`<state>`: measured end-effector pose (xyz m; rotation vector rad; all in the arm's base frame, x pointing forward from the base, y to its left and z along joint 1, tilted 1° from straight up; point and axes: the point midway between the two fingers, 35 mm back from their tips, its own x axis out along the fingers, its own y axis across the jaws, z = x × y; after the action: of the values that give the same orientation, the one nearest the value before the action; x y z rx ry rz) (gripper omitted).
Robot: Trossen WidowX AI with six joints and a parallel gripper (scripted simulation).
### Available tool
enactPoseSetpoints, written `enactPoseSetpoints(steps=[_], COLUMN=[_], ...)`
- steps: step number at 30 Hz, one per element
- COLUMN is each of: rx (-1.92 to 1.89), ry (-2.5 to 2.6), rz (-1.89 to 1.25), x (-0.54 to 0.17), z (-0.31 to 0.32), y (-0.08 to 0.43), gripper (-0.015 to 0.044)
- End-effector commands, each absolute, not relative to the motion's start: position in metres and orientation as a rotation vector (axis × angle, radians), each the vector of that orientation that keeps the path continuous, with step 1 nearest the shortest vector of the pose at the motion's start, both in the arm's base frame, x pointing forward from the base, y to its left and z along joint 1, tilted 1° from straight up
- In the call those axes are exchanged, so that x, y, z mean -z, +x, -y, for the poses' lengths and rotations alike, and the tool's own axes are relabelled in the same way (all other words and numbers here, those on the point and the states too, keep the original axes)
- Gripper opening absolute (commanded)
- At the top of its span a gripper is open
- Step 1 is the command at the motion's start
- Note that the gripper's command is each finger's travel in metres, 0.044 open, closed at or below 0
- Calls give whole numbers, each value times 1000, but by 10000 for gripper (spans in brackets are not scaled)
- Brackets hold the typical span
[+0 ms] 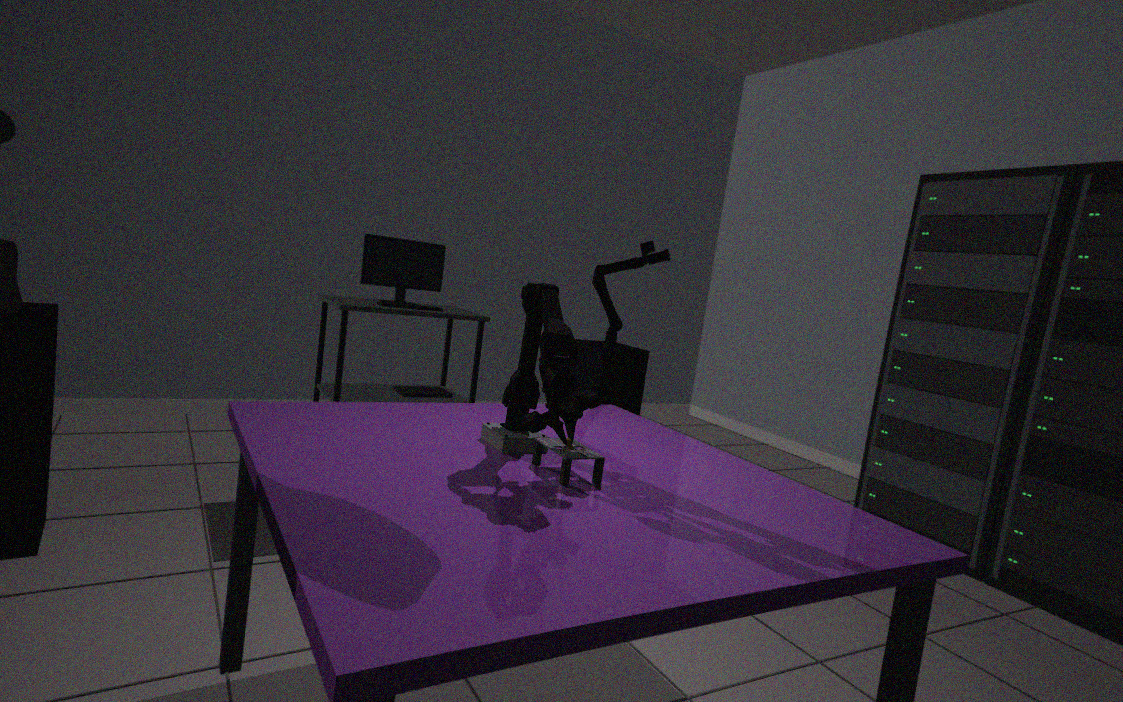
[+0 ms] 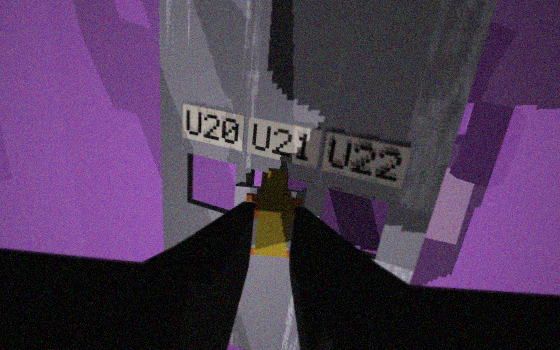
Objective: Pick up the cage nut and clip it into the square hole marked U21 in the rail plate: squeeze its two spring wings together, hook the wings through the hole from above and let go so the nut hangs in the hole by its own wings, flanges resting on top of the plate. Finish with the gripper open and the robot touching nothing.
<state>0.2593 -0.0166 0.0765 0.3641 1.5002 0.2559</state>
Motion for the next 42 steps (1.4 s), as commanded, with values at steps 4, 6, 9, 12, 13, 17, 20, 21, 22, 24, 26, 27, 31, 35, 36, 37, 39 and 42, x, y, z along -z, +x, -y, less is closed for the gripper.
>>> enactPoseSetpoints(steps=[4,6,9,12,13,17,20,21,22,24,26,27,31,35,36,37,39,42], rx=[-266,-266,-270,-276,-276,-278,-280,-281,-282,-286,-290,-291,-292,-295,-296,-298,-302,-304], ry=[369,370,373,379,379,381,382,383,385,388,392,393,394,396,398,399,403,406], rz=[-1498,-1498,-1498,-1496,-1496,-1496,-1496,-1496,-1495,-1495,-1494,-1494,-1493,-1493,-1493,-1492,-1491,-1491], x=[-77,-76,-76,-76,-76,-76,-76,-76,-76,-76,-76,-76,-76,-76,-76,-76,-75,-75], z=[17,17,18,18,18,19,19,19,19,19,20,20,20,21,21,21,21,21], y=[259,259,259,259,259,259,259,259,259,259,259,259,259,259,259,259,259,259], gripper=[37,37,37,37,37,37,37,37,37,37,37,37,37,37,37,37,37,37])
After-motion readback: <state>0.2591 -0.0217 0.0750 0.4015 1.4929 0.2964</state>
